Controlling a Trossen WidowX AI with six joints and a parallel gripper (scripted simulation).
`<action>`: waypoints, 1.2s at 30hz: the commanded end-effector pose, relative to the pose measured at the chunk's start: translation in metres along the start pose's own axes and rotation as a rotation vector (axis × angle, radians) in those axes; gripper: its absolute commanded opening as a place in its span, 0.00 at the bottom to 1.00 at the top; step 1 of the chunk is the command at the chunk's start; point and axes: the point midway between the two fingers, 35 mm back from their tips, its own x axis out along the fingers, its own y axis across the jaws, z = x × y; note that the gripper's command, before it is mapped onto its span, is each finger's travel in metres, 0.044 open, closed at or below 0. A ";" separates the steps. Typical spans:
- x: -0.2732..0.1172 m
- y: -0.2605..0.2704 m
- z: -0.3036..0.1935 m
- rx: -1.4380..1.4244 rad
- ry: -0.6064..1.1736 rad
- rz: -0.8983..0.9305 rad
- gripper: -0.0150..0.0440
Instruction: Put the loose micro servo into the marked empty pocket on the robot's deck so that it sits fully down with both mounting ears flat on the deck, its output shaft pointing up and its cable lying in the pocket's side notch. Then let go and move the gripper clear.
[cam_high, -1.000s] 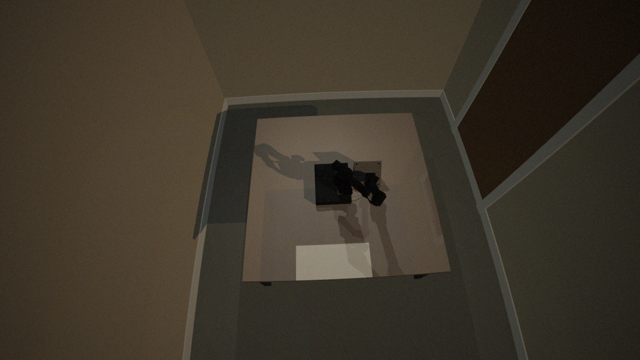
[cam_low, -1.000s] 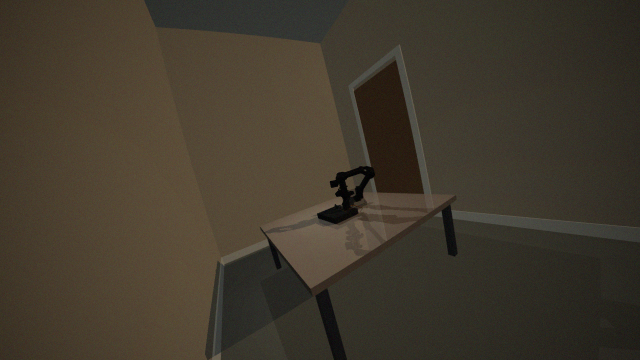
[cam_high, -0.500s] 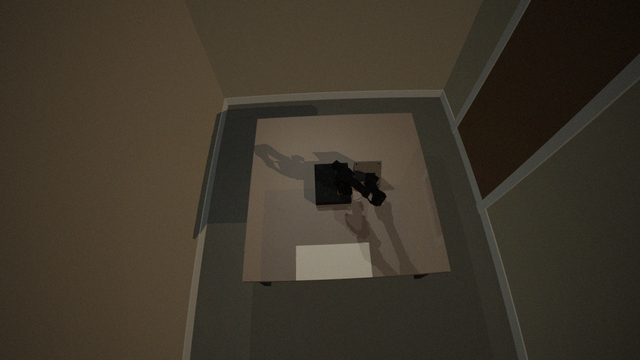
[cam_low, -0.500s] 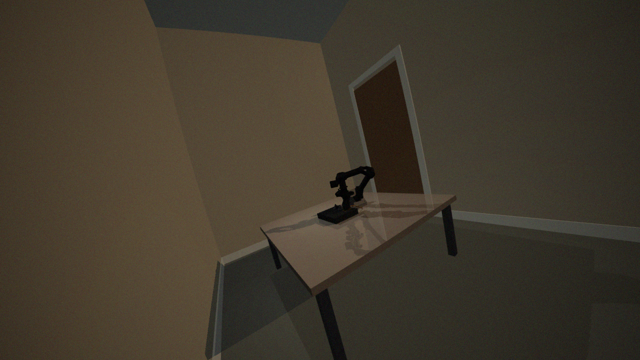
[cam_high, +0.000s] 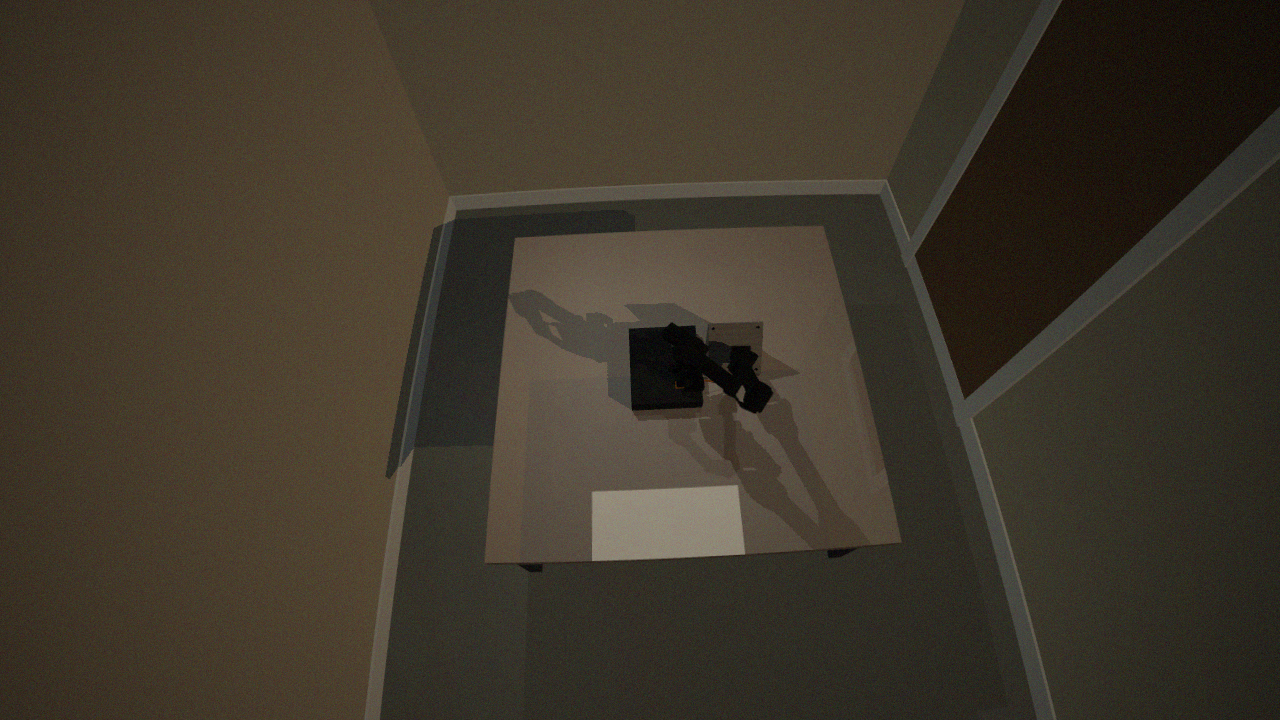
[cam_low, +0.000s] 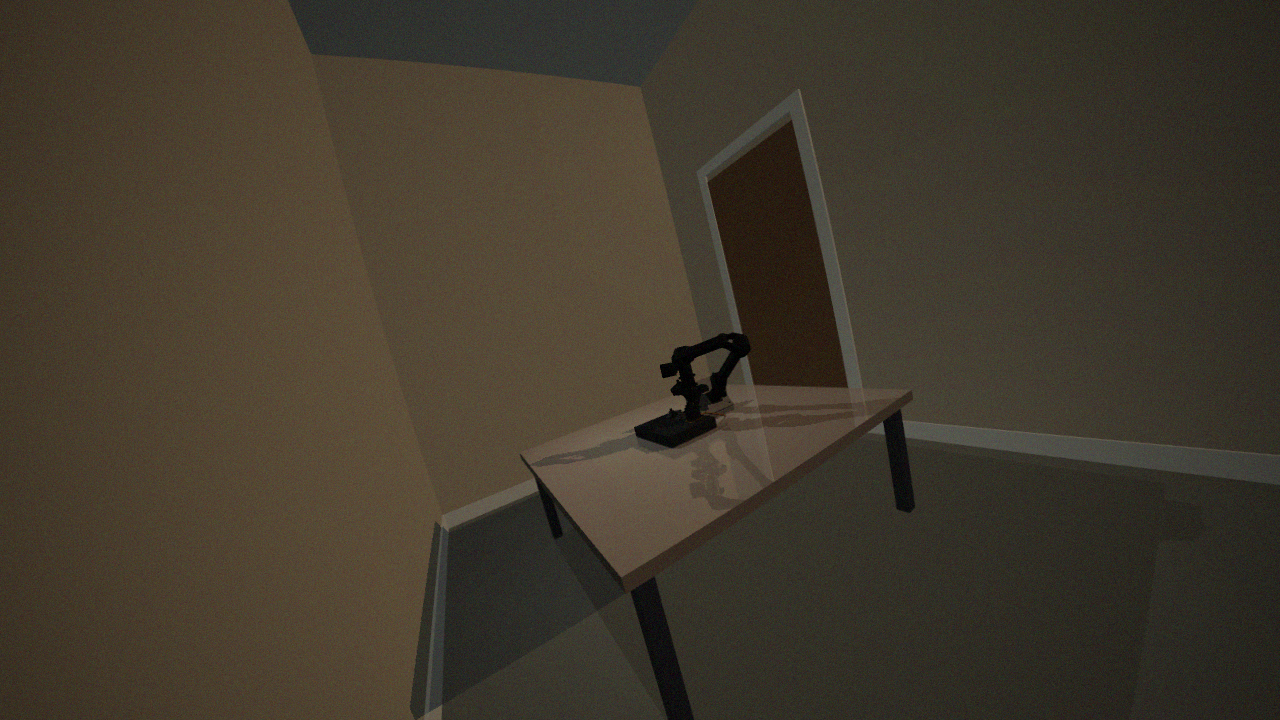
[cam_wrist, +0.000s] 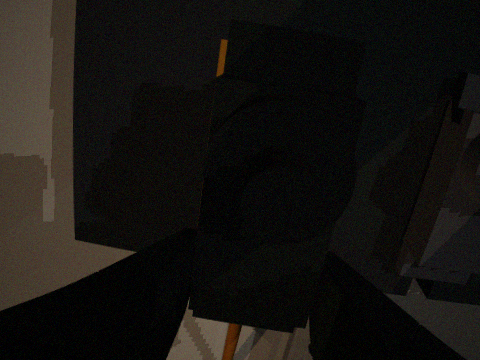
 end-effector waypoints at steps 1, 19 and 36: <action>0.003 0.000 0.001 0.003 -0.009 0.003 0.25; 0.021 0.000 0.001 0.002 -0.009 0.003 0.25; 0.038 0.001 0.001 0.002 -0.009 0.004 0.25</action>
